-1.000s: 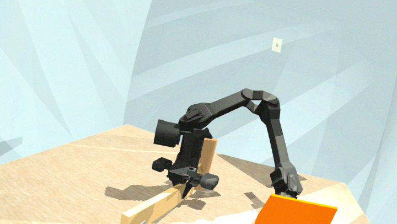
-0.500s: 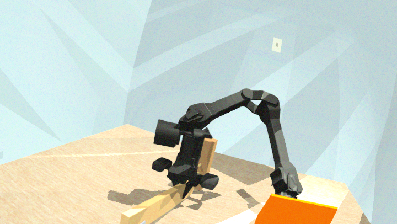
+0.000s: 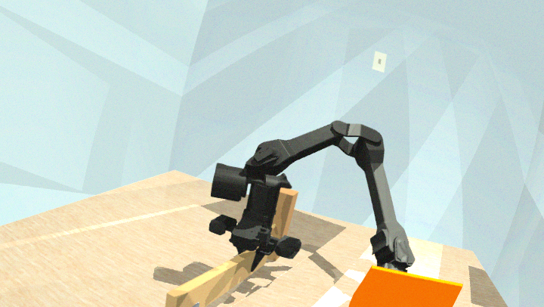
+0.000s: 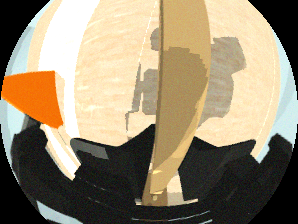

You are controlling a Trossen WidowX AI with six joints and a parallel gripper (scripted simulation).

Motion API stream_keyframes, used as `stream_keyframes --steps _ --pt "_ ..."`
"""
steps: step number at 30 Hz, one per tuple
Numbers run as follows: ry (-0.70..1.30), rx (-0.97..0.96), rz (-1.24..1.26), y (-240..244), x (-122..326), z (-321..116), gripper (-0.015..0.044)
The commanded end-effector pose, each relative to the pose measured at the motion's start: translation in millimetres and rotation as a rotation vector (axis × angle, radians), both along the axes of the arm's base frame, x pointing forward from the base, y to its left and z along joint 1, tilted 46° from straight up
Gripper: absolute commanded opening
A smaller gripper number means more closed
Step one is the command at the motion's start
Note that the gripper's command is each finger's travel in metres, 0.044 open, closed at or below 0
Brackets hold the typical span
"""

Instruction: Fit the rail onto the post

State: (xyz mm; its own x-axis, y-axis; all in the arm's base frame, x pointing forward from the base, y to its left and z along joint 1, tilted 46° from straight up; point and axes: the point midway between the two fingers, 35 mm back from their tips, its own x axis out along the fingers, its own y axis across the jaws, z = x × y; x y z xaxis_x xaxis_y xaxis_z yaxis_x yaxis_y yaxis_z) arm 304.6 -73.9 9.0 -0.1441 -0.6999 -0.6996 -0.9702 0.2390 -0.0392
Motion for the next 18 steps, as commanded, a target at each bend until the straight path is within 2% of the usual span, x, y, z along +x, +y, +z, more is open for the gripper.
stream_keyframes --steps 1,18 --pt "-0.004 0.005 0.007 4.7 2.7 2.7 0.0" --pt "-0.004 0.005 0.007 10.3 5.2 8.7 0.0"
